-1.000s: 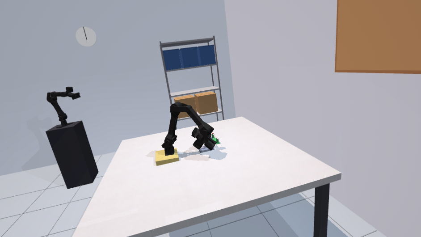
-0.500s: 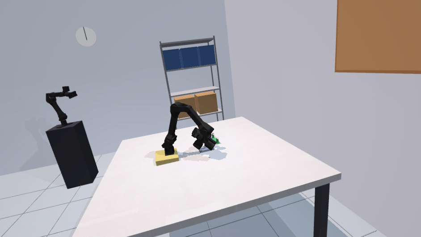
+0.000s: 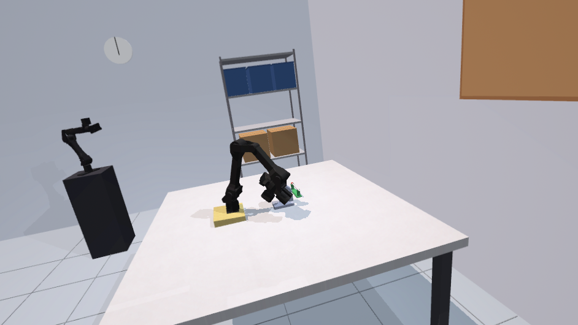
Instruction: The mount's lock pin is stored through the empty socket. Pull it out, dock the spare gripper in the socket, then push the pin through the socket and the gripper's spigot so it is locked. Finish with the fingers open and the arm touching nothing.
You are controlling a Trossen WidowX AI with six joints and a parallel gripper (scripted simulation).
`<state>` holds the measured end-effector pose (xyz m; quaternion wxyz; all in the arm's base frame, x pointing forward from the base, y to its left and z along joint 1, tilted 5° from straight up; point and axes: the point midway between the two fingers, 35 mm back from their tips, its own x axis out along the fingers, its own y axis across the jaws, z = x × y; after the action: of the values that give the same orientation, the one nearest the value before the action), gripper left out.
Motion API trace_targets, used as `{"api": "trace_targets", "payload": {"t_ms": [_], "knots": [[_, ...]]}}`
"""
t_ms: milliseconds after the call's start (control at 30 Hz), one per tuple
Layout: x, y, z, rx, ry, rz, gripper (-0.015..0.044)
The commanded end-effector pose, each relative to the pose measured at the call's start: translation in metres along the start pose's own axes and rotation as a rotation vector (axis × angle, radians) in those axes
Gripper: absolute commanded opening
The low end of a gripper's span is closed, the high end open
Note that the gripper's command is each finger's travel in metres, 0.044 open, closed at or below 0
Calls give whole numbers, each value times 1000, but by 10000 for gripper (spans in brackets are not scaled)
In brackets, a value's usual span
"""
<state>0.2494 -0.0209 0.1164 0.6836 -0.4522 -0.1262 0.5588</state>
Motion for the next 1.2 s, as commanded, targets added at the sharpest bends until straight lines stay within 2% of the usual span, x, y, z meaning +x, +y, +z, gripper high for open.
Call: {"api": "trace_targets", "payload": {"t_ms": [0, 433, 1167], "knots": [[-4, 1, 9, 0, 0, 1, 440], [-16, 0, 31, 12, 7, -3, 440], [-28, -15, 63, -2, 141, 6, 440]]}}
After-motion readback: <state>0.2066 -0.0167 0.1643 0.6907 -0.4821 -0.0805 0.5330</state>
